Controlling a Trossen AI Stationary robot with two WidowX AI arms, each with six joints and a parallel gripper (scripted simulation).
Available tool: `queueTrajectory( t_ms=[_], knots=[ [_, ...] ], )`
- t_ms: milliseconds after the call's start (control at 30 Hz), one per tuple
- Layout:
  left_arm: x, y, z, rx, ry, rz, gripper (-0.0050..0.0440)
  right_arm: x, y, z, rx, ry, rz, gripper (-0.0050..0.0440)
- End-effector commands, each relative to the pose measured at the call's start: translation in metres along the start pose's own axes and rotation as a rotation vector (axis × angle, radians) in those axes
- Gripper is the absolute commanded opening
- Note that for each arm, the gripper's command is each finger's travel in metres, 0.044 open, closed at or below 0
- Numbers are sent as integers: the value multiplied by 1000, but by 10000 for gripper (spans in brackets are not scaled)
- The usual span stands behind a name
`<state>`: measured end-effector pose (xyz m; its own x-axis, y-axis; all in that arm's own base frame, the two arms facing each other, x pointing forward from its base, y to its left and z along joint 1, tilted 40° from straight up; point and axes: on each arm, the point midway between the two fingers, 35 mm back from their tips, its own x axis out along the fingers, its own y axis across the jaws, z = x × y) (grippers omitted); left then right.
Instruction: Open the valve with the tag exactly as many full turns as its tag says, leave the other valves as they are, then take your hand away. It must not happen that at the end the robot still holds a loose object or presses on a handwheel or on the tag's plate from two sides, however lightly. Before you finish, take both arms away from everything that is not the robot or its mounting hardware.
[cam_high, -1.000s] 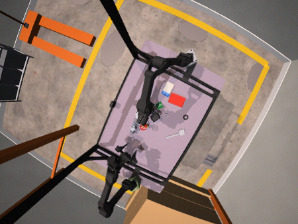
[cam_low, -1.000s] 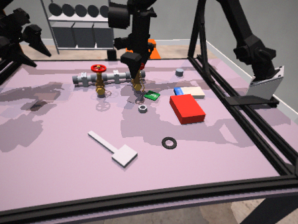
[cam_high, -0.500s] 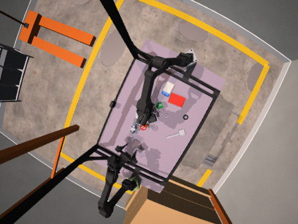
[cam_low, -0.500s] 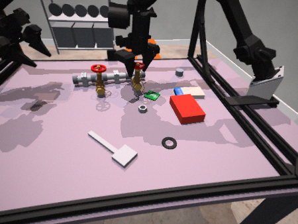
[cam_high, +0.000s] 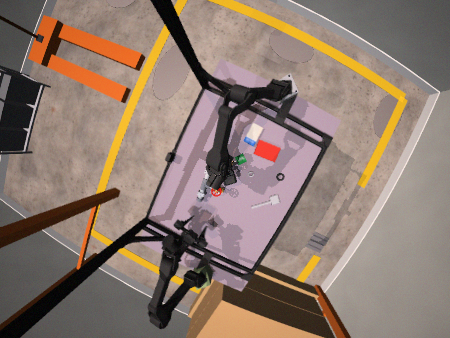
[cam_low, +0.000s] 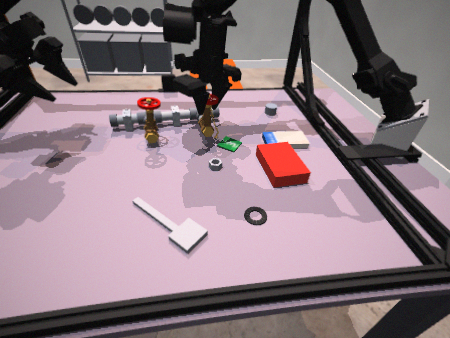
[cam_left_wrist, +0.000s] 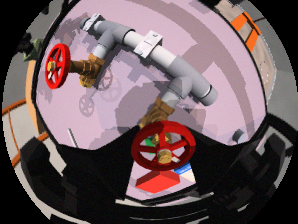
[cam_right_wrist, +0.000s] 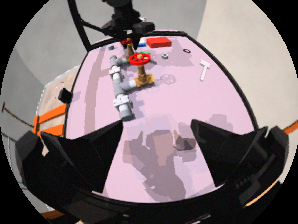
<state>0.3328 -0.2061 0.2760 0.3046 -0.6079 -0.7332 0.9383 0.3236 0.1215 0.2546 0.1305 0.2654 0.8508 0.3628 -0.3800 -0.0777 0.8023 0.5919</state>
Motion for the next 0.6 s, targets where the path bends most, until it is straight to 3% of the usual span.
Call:
queueTrajectory(
  t_ms=[0,100,433,567],
  knots=[
    [0,0,0,-3,0,1,64,0,0,0,0,0,0,400],
    [0,0,0,-3,0,1,0,0,0,0,0,0,0,400],
    [0,0,0,-16,0,0,0,0,0,0,0,0,0,400],
    [0,0,0,-300,0,0,0,0,0,0,0,0,0,400]
  ],
)
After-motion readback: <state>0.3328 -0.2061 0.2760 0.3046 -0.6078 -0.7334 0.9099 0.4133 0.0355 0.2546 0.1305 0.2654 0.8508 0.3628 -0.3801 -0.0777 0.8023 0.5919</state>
